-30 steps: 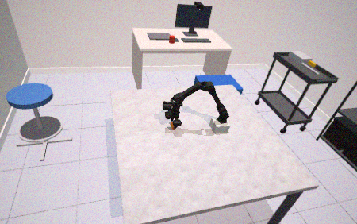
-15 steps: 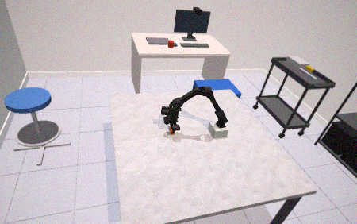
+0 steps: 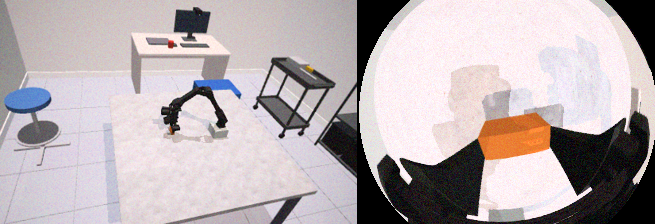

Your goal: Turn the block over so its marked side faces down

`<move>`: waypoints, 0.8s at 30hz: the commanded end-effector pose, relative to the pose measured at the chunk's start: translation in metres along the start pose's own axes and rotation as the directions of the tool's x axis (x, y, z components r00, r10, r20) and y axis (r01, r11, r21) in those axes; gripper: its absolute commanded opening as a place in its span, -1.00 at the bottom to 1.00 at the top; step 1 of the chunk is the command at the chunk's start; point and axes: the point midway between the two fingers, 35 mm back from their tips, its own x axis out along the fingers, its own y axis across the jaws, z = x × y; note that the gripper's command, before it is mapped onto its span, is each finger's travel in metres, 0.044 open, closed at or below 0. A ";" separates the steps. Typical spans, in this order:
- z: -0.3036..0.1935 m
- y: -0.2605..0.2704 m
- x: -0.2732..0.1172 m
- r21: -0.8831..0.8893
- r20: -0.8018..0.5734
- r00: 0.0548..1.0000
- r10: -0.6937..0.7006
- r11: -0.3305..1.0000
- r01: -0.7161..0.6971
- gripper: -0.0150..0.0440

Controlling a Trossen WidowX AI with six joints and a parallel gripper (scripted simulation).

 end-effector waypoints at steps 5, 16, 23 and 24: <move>0.000 0.000 -0.028 0.003 -0.003 1.000 -0.002 1.000 0.002 -0.49; 0.002 -0.001 -0.022 0.006 0.078 0.997 0.000 1.000 0.000 -0.49; 0.004 -0.002 -0.016 0.010 0.181 0.983 0.002 1.000 -0.003 -0.49; 0.005 -0.002 -0.016 0.010 0.196 0.981 0.002 1.000 -0.004 -0.49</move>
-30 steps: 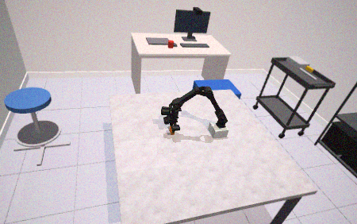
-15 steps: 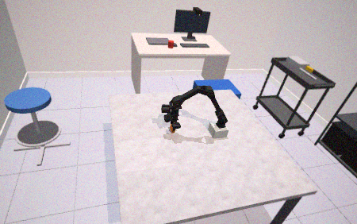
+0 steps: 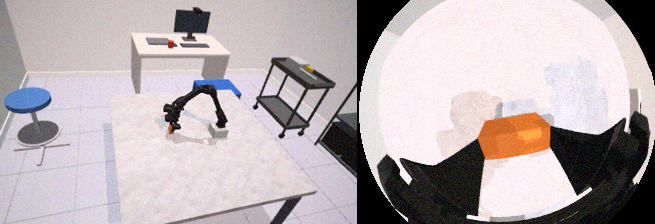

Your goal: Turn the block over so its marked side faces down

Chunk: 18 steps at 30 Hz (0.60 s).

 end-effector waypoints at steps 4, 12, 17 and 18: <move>0.002 0.000 0.000 0.002 0.115 0.993 0.005 1.000 -0.005 -0.49; 0.000 0.000 0.002 0.000 0.230 0.973 0.005 1.000 -0.005 -0.49; -0.003 0.000 0.002 -0.002 0.300 0.954 0.004 1.000 -0.004 -0.49; -0.004 0.000 0.002 -0.002 0.314 0.949 0.004 1.000 -0.003 -0.49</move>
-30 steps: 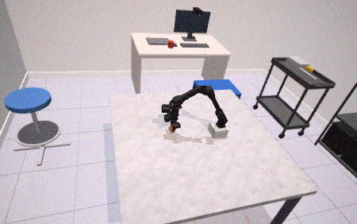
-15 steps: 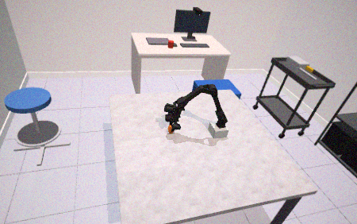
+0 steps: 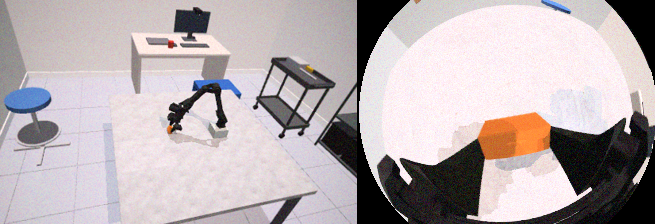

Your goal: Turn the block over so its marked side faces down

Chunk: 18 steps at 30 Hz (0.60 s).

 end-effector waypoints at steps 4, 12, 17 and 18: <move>-0.001 0.001 -0.006 -0.008 0.113 0.994 0.002 1.000 -0.001 -0.49; -0.005 0.001 -0.010 -0.012 0.178 0.984 0.001 1.000 0.001 -0.49; -0.004 0.001 -0.005 -0.010 0.199 0.980 0.001 1.000 0.001 -0.49; -0.003 0.001 -0.002 -0.009 0.213 0.977 0.001 1.000 0.001 -0.49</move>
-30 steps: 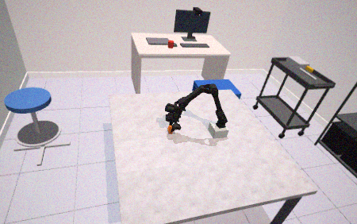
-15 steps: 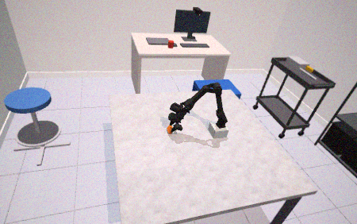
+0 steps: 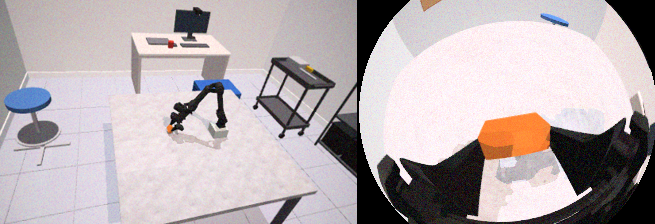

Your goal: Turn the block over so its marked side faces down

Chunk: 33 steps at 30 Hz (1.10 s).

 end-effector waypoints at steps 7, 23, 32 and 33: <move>-0.002 -0.002 0.022 0.005 0.129 0.992 0.003 1.000 -0.003 -0.49; -0.012 -0.003 0.040 0.011 0.352 0.936 0.000 1.000 -0.004 -0.49; -0.019 -0.001 0.036 0.006 0.468 0.884 0.002 1.000 -0.005 -0.49; -0.020 -0.001 0.035 0.005 0.481 0.877 0.002 1.000 -0.005 -0.49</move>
